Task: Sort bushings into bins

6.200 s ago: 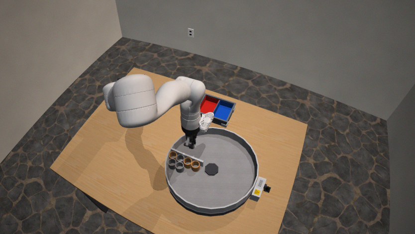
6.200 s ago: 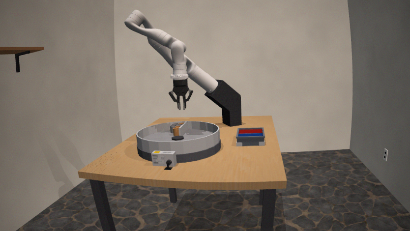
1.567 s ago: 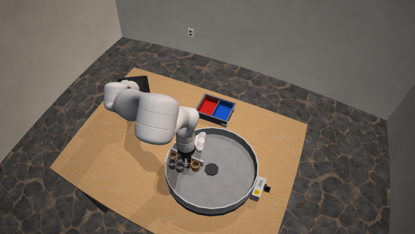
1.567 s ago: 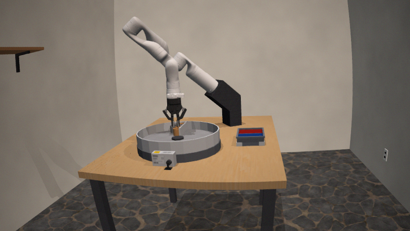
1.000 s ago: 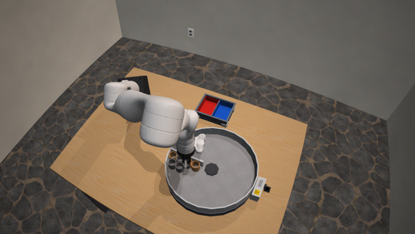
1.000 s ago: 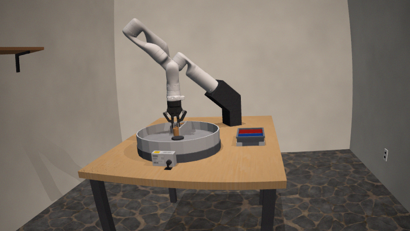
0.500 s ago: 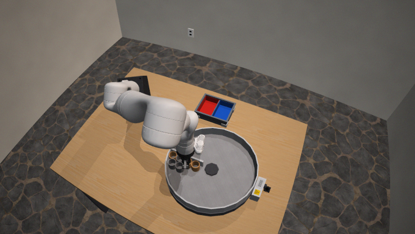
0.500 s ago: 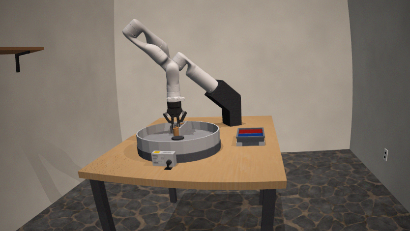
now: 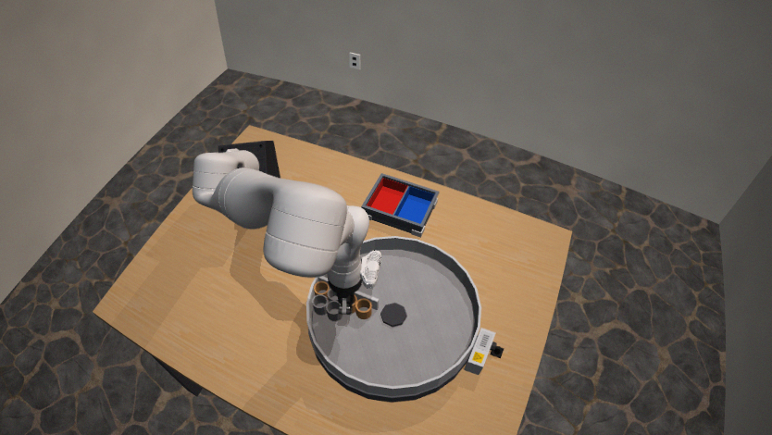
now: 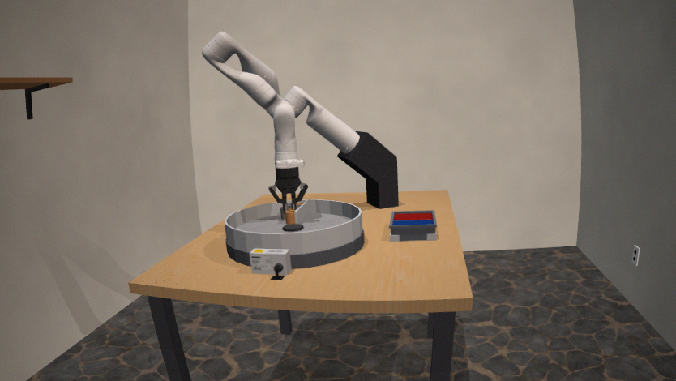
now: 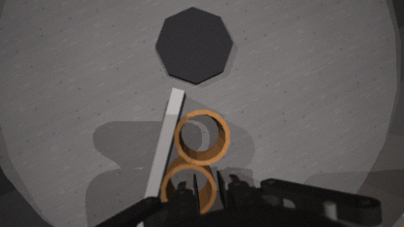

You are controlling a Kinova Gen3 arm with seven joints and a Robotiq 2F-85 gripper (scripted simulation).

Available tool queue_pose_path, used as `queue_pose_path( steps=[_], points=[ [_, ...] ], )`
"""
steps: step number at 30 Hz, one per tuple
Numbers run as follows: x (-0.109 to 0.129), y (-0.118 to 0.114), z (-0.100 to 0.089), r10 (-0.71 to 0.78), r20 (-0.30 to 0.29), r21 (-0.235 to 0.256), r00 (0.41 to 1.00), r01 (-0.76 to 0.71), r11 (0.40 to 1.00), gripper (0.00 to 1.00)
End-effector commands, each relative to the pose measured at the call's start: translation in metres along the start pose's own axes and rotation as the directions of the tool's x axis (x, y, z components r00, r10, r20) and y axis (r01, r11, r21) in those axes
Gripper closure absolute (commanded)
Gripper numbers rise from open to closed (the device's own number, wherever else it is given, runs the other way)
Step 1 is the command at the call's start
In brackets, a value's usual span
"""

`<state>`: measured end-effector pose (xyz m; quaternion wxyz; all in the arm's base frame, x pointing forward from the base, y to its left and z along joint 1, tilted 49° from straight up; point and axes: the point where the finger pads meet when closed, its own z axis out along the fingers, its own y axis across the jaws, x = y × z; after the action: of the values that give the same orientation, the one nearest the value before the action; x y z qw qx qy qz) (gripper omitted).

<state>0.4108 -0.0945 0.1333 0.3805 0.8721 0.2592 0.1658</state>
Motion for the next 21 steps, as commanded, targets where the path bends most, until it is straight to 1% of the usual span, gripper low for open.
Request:
queue_pose_path(
  steps=[1, 2, 21],
  points=[
    [0.0041, -0.0017, 0.0005, 0.001, -0.009, 0.005, 1.0, -0.001, 1.0, 0.82],
    [0.0003, 0.0, -0.0003, 0.0, -0.001, 0.0, 1.0, 0.0, 1.0, 1.0],
    [0.0026, 0.0004, -0.0003, 0.002, -0.004, -0.001, 1.0, -0.002, 1.0, 1.0]
  ],
)
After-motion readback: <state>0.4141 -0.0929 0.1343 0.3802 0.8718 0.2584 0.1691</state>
